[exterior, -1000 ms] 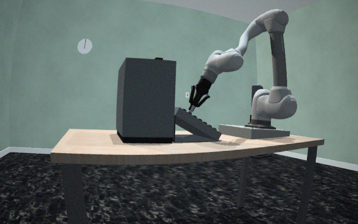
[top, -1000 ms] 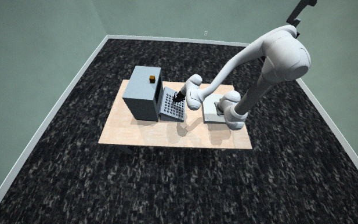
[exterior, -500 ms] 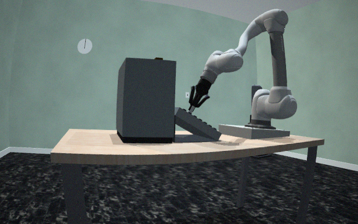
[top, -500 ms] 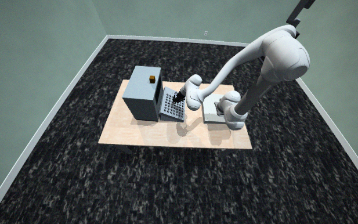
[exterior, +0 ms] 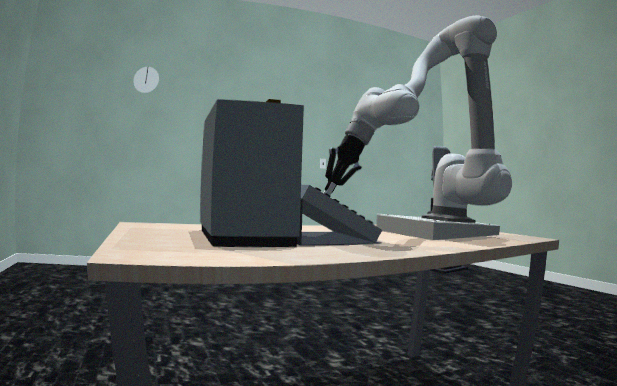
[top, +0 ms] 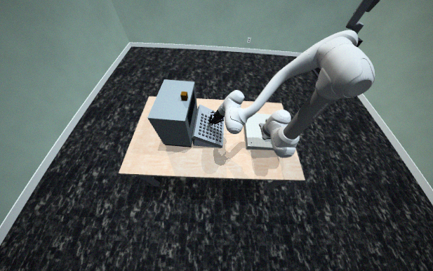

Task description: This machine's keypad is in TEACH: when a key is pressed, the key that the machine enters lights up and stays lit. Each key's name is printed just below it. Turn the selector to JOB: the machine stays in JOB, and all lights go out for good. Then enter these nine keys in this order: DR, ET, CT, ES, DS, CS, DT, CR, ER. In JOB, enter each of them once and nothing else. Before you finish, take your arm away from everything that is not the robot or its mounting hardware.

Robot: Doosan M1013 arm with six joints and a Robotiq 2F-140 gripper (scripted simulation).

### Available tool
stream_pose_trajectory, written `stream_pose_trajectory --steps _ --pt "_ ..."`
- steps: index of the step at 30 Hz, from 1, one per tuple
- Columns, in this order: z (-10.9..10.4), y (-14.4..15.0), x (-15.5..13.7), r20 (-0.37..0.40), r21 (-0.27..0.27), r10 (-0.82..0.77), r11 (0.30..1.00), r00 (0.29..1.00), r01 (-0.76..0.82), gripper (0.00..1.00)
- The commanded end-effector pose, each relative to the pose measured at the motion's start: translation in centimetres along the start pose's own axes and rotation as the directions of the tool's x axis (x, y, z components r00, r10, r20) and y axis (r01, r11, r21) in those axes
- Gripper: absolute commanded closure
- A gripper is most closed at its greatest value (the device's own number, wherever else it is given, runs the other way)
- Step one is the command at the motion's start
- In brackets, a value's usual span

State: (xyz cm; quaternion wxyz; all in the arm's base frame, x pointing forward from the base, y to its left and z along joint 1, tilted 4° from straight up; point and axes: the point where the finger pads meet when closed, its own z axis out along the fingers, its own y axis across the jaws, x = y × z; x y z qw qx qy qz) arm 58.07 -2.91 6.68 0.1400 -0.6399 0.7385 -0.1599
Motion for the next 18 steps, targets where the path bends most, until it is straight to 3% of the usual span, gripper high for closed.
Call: stream_pose_trajectory --steps 1,18 --pt "0.01 0.0 0.0 0.0 0.0 0.0 1.0 1.0 0.0 1.0" --pt "-0.6 0.0 0.0 0.0 0.0 0.0 1.0 1.0 0.0 1.0"
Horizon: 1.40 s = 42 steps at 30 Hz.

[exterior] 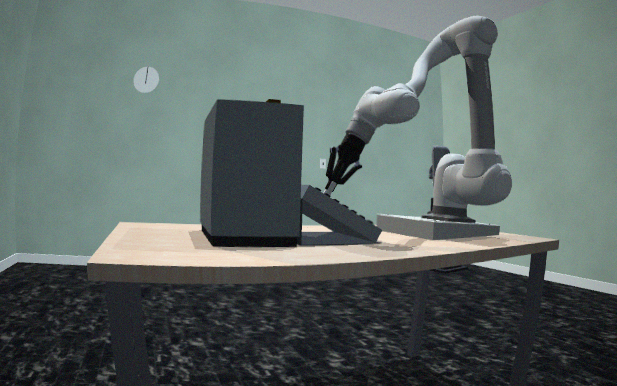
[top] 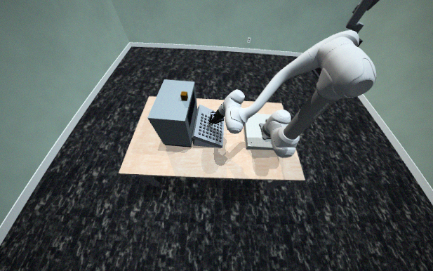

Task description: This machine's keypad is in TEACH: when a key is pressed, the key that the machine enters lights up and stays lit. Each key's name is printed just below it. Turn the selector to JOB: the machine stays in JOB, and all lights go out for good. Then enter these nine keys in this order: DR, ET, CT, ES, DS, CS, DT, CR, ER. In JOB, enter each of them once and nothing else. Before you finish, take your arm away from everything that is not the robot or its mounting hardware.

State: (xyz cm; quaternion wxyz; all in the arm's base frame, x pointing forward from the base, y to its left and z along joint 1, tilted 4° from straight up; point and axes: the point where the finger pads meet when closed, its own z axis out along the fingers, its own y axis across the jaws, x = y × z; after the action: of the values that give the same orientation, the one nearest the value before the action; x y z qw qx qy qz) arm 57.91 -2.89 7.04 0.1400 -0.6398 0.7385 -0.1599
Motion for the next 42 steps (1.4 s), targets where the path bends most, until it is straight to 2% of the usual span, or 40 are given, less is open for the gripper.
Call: stream_pose_trajectory --steps 1,19,31,42 --pt "-0.4 0.0 0.0 0.0 0.0 0.0 1.0 1.0 0.0 1.0" --pt "-3.0 0.0 0.0 0.0 0.0 0.0 1.0 1.0 0.0 1.0" --pt "-3.2 0.1 0.0 0.0 0.0 0.0 1.0 1.0 0.0 1.0" --pt "-3.3 6.0 0.0 0.0 0.0 0.0 1.0 1.0 0.0 1.0"
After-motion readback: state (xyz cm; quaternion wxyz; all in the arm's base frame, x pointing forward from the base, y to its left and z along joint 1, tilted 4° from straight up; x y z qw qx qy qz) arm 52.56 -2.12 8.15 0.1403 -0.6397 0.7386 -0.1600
